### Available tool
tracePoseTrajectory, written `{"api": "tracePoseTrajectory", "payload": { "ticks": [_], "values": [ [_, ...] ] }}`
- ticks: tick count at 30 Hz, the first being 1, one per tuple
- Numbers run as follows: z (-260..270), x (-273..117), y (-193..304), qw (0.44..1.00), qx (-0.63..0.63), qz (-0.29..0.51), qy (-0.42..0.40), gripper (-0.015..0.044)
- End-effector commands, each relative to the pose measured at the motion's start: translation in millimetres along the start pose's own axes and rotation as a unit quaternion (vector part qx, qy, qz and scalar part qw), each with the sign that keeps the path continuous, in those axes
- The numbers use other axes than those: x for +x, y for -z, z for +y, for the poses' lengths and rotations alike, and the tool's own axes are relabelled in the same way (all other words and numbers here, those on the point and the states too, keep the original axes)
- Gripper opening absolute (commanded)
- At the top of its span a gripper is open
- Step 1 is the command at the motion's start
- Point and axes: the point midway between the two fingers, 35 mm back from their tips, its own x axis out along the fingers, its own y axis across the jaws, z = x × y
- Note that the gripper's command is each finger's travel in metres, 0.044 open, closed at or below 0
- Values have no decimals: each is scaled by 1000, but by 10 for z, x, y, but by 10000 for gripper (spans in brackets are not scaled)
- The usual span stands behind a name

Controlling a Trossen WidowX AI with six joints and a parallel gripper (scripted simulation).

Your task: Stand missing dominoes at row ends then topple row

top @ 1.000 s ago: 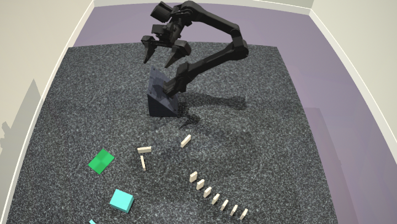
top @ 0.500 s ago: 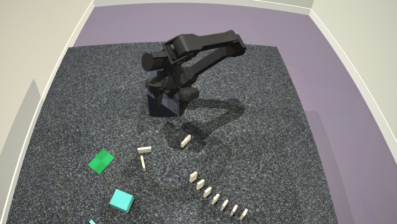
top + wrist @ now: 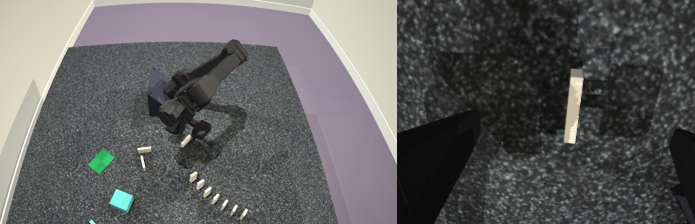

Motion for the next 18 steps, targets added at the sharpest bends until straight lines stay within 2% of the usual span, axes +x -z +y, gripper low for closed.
{"api": "tracePoseTrajectory", "payload": {
  "ticks": [1,7,18],
  "values": [
    [4,195,-9,1000,3,4,5,440],
    [1,627,10,1000,3,5,3,440],
    [-2,754,-10,1000,3,6,3,440]
  ]
}}
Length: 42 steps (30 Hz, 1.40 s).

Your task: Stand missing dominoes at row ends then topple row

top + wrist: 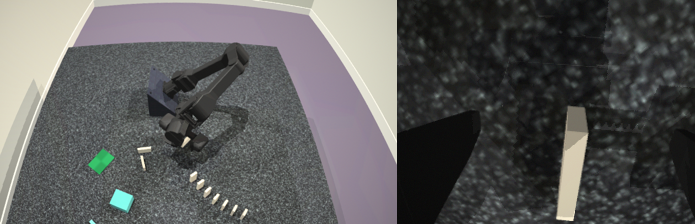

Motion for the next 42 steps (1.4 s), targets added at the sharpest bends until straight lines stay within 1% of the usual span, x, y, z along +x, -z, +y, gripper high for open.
{"api": "tracePoseTrajectory", "payload": {
  "ticks": [1,7,23,30,32,40,42],
  "values": [
    [1,65,8,1000,3,2,-1,440],
    [1,87,9,1000,3,2,-1,440],
    [1,87,9,1000,3,2,-1,22],
    [1,87,9,1000,3,2,-1,22],
    [5,7,10,1000,3,2,-1,22],
    [55,-974,35,1000,4,1,1,22],
    [60,-1064,37,1000,4,1,1,22]
  ]
}}
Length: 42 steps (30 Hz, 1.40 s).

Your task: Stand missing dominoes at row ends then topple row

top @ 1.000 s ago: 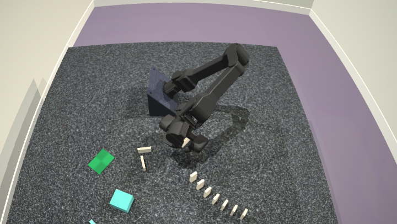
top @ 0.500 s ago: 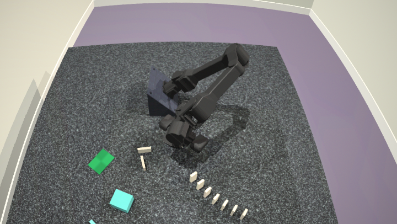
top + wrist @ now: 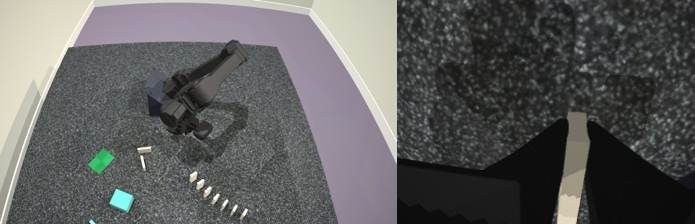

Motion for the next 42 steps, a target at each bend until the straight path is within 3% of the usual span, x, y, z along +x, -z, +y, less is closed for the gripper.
{"api": "tracePoseTrajectory", "payload": {
  "ticks": [1,6,15,18,27,42],
  "values": [
    [2,-301,21,1000,-2,-1,0,22],
    [87,-299,59,1000,-26,-5,3,22],
    [1117,-299,1041,937,-349,-11,1,22],
    [1230,-310,1263,917,-398,-7,-5,22],
    [1169,-192,1210,906,-422,-25,30,22],
    [1084,191,965,840,-506,-139,136,22]
  ]
}}
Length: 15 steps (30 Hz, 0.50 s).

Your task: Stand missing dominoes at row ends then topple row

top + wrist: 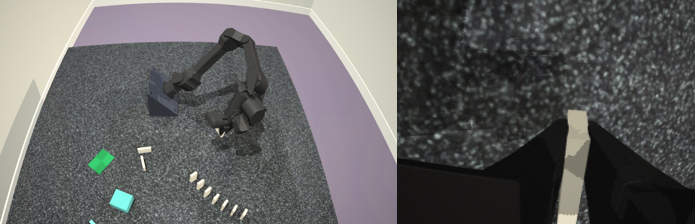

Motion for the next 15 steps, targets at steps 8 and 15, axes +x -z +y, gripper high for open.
{"api": "tracePoseTrajectory", "payload": {
  "ticks": [8,15],
  "values": [
    [-10,204,-105,991,-52,-84,85,22],
    [35,276,-193,978,-72,-154,124,22]
  ]
}}
